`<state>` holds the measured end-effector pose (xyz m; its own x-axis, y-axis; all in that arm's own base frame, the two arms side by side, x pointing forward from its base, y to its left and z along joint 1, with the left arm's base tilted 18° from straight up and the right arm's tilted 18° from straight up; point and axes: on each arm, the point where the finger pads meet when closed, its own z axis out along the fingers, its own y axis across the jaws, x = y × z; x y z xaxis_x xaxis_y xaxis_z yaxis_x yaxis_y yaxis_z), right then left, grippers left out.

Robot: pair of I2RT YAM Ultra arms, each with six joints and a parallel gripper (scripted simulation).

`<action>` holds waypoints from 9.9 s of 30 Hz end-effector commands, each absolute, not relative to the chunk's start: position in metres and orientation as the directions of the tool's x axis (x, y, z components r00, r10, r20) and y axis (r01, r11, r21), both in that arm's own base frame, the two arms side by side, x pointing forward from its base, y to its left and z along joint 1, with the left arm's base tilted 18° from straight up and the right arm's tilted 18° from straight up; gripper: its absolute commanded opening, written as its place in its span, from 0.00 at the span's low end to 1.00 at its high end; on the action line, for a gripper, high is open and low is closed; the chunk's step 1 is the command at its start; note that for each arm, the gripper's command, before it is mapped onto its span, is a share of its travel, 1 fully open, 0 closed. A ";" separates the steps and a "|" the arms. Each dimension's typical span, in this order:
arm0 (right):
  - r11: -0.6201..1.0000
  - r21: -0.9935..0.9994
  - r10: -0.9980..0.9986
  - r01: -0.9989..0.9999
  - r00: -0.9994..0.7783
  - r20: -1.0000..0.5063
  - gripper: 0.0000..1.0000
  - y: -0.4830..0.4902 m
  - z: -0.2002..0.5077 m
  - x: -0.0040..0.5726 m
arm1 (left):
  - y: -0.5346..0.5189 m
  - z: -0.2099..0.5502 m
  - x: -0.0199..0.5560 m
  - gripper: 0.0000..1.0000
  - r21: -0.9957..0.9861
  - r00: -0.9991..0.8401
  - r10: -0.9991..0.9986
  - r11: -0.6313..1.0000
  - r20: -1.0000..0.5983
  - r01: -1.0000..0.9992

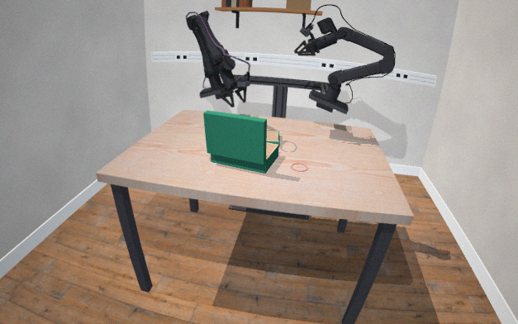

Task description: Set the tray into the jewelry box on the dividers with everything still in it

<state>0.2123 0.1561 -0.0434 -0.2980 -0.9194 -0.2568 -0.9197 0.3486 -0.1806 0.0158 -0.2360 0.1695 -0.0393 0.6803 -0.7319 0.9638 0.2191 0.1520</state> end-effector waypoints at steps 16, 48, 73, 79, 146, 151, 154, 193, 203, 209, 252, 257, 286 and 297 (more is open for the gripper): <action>0.464 -0.212 -0.878 -0.860 -0.413 -0.244 1.00 0.198 -0.097 0.132 | -0.179 0.176 -0.001 1.00 0.131 -0.029 0.789 0.137 -0.614 0.982; 0.078 -0.200 -0.987 -0.977 -0.104 0.124 0.28 0.192 -0.143 0.133 | -0.201 0.159 -0.002 1.00 0.225 0.263 0.874 -0.183 -0.409 0.957; -0.111 -0.074 -0.949 -0.991 0.084 0.303 0.28 0.201 -0.201 0.149 | -0.247 0.101 0.127 1.00 -0.028 0.514 0.789 -0.555 -0.337 0.832; -0.112 -0.073 -0.949 -0.991 0.085 0.303 0.28 0.201 -0.201 0.149 | -0.243 0.091 0.154 1.00 -0.050 0.490 0.788 -0.545 -0.373 0.837; 0.135 -0.262 -0.970 -0.956 -0.181 0.160 0.00 0.227 -0.135 0.162 | -0.240 0.088 0.159 1.00 -0.062 0.468 0.808 -0.521 -0.358 0.851; 0.178 -0.282 -0.961 -0.943 -0.229 0.157 0.00 0.225 -0.111 0.215 | -0.240 0.088 0.159 1.00 -0.062 0.468 0.808 -0.521 -0.358 0.851; 0.192 -0.274 -0.948 -0.942 -0.251 0.197 0.00 0.216 -0.110 0.239 | -0.240 0.088 0.159 1.00 -0.062 0.468 0.808 -0.521 -0.358 0.851; 0.128 -0.248 -0.939 -0.960 -0.198 0.281 0.00 0.232 -0.119 0.355 | -0.252 0.075 0.147 1.00 0.340 -0.479 0.661 0.728 -0.578 0.595; 0.136 -0.250 -0.938 -0.959 -0.206 0.279 0.00 0.227 -0.124 0.370 | -0.253 0.077 0.135 1.00 0.279 -0.480 0.556 0.799 -0.678 0.532; 0.141 -0.258 -0.939 -0.956 -0.212 0.269 0.00 0.231 -0.121 0.371 | -0.251 0.076 0.131 1.00 0.295 -0.474 0.585 0.779 -0.658 0.553; 0.133 -0.259 -0.943 -0.957 -0.203 0.265 0.00 0.221 -0.160 0.376 | -0.253 0.077 0.132 1.00 0.286 -0.477 0.574 0.786 -0.666 0.548; 0.138 -0.269 -0.940 -0.953 -0.211 0.267 0.00 0.218 -0.163 0.382 | -0.253 0.077 0.132 1.00 0.286 -0.477 0.574 0.786 -0.666 0.548; 0.146 -0.239 -0.935 -0.960 -0.213 0.282 0.00 0.217 -0.162 0.366 | -0.253 0.077 0.132 1.00 0.286 -0.477 0.574 0.786 -0.666 0.548; 0.150 -0.271 -0.946 -0.951 -0.217 0.241 0.21 0.233 -0.148 0.369 | -0.253 0.077 0.132 1.00 0.286 -0.477 0.574 0.786 -0.666 0.548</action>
